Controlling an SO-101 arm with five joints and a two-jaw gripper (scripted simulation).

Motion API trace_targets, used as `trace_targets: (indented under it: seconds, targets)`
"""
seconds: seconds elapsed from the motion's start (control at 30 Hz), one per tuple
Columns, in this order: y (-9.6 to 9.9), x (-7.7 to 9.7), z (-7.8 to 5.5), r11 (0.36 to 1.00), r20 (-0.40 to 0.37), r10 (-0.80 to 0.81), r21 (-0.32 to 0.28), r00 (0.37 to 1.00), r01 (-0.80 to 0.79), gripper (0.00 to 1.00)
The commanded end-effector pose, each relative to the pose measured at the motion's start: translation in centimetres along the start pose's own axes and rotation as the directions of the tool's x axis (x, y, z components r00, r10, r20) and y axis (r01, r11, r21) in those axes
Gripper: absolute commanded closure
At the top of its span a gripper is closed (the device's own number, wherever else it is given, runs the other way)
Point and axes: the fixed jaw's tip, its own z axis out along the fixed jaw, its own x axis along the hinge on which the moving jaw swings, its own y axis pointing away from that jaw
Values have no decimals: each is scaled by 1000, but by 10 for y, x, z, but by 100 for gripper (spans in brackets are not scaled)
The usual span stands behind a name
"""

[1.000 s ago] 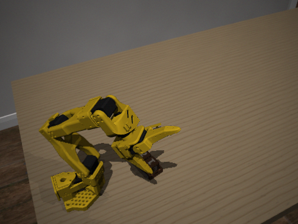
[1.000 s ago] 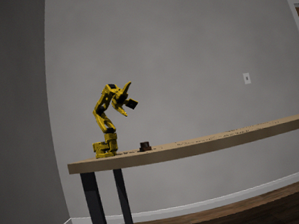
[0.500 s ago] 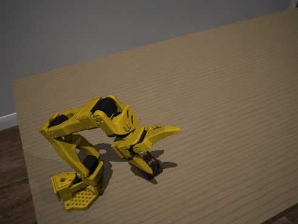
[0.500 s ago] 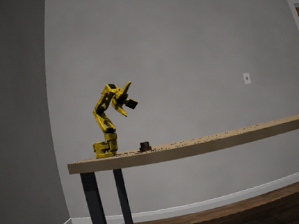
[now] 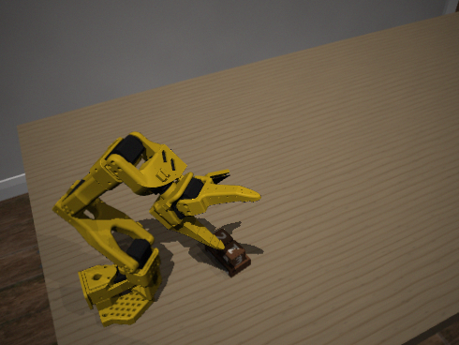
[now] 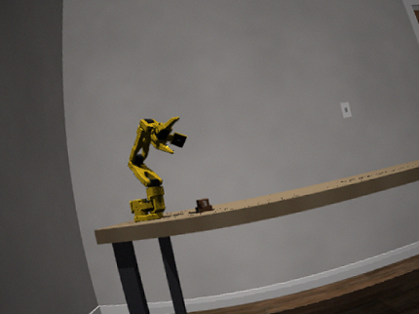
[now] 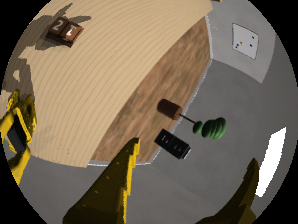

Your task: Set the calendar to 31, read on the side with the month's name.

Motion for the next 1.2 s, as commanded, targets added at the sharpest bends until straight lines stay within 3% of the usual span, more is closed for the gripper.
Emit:
trace_targets:
  seconds: [0.0,0.17,0.3,1.17]
  targets:
    - [-5,0,-17,993,-8,1,116,1000,-1,44]
    - [-7,1,-35,973,-18,3,229,1000,1,59]
    - [-8,1,-41,964,-21,4,267,1000,2,64]
    - [-8,-3,-38,964,18,74,254,997,-76,65]
